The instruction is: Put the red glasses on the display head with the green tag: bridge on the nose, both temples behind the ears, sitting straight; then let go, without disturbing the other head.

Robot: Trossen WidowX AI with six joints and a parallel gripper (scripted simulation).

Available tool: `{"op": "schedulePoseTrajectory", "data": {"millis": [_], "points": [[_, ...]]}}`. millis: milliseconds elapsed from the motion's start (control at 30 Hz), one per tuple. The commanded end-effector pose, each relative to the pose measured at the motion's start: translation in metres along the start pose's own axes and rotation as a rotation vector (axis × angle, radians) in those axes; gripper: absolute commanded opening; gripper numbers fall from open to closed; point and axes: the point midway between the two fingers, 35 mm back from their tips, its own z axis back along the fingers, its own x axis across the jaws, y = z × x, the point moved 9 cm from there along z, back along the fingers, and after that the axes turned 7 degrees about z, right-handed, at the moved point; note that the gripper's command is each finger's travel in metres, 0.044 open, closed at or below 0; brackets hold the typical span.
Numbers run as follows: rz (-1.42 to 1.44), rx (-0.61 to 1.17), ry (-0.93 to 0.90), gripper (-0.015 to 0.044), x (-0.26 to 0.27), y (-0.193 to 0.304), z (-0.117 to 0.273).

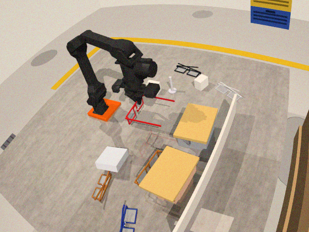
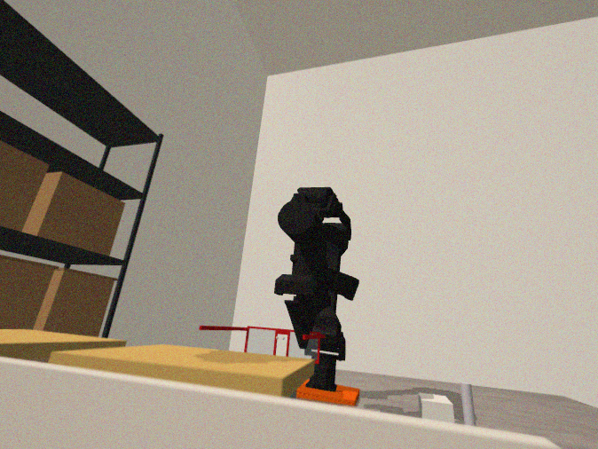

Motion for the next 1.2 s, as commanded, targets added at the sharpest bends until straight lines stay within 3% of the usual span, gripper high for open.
{"op": "schedulePoseTrajectory", "data": {"millis": [0,1167], "points": [[0.0,-0.011,-0.001,0.0,0.001,0.001,-0.005],[0.0,-0.013,-0.003,0.0,0.0,0.0,-0.037]]}}
